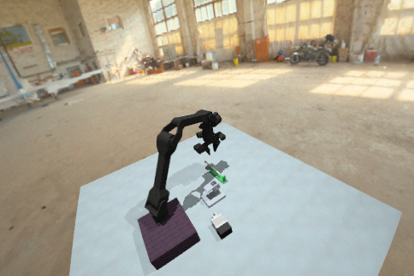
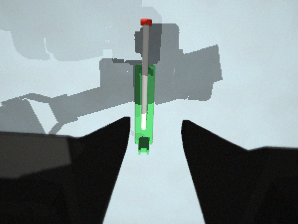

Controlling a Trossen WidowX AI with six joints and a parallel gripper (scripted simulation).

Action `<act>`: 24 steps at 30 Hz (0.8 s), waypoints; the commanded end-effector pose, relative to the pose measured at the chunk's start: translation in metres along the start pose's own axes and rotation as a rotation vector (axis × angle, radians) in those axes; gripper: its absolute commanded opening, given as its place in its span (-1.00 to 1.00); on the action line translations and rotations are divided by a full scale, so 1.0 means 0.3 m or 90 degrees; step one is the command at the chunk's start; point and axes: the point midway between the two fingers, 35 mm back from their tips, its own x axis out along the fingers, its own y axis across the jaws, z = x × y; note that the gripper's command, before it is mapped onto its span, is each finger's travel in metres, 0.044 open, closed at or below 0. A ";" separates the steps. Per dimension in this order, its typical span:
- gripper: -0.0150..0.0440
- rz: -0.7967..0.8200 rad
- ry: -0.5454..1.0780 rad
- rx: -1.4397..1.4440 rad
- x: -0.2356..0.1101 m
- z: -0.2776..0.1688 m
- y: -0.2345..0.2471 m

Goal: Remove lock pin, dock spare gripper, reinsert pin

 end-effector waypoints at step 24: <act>0.12 0.022 0.011 -0.010 0.329 -0.015 0.033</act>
